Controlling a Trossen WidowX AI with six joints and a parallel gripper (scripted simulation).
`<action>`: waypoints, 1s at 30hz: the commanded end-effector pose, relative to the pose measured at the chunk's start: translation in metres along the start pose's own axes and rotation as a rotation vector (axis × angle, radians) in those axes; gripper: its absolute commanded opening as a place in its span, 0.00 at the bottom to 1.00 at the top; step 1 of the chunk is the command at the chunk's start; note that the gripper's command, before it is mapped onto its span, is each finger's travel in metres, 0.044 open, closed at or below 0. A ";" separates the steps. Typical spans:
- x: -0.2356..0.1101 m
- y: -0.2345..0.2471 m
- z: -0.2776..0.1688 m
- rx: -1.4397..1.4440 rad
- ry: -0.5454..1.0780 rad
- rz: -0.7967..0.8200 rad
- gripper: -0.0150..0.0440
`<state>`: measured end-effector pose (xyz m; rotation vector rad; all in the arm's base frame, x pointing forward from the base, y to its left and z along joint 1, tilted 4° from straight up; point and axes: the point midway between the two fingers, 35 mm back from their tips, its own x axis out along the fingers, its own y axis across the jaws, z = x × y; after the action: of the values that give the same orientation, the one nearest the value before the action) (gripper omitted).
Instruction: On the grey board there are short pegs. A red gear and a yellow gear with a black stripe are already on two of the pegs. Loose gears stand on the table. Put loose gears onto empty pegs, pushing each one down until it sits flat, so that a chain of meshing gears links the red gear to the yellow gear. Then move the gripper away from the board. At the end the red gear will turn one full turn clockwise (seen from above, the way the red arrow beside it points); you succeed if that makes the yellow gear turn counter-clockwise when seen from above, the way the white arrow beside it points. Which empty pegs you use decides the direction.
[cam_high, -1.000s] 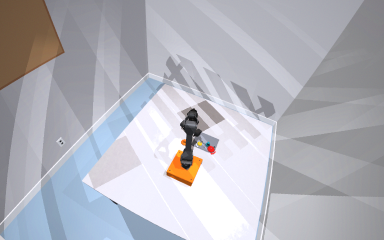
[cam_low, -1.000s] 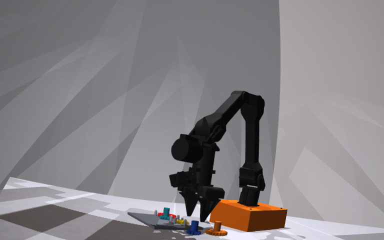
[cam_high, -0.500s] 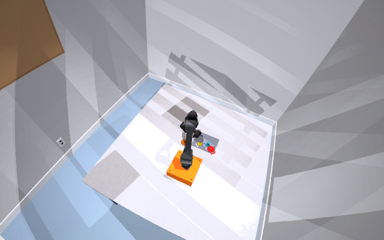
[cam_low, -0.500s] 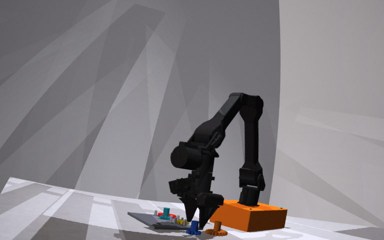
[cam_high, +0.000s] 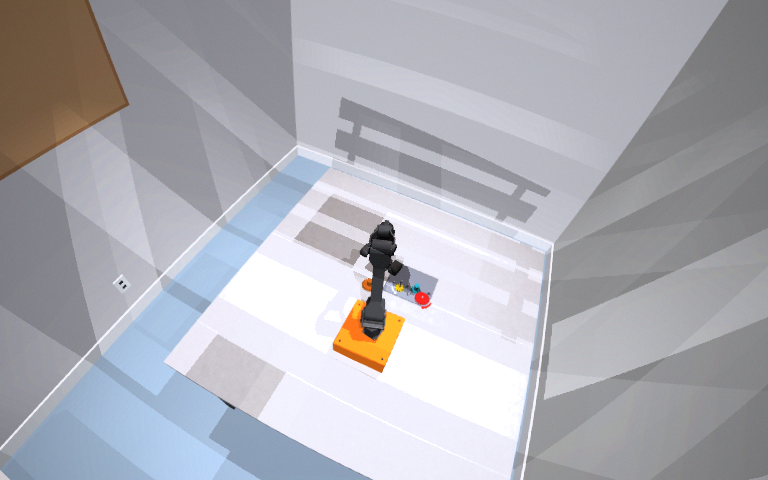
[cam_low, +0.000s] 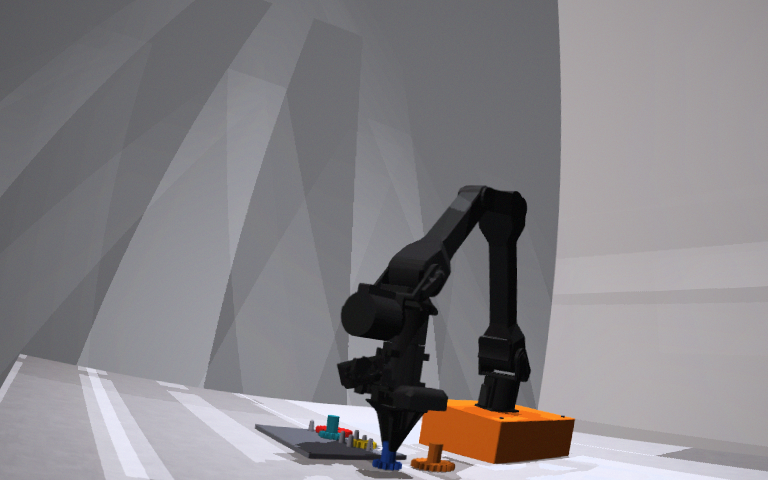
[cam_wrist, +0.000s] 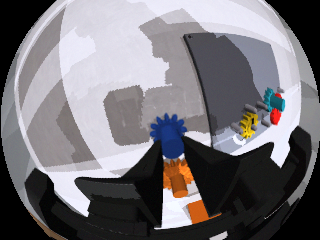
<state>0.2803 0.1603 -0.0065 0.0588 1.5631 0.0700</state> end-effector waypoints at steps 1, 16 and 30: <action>0.000 0.000 0.000 0.006 0.001 0.002 0.32; -0.026 0.003 0.005 0.006 0.000 0.002 0.25; -0.067 0.005 0.009 0.006 -0.001 0.002 0.25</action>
<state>0.2877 0.1595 0.0493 0.0663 1.5676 0.0584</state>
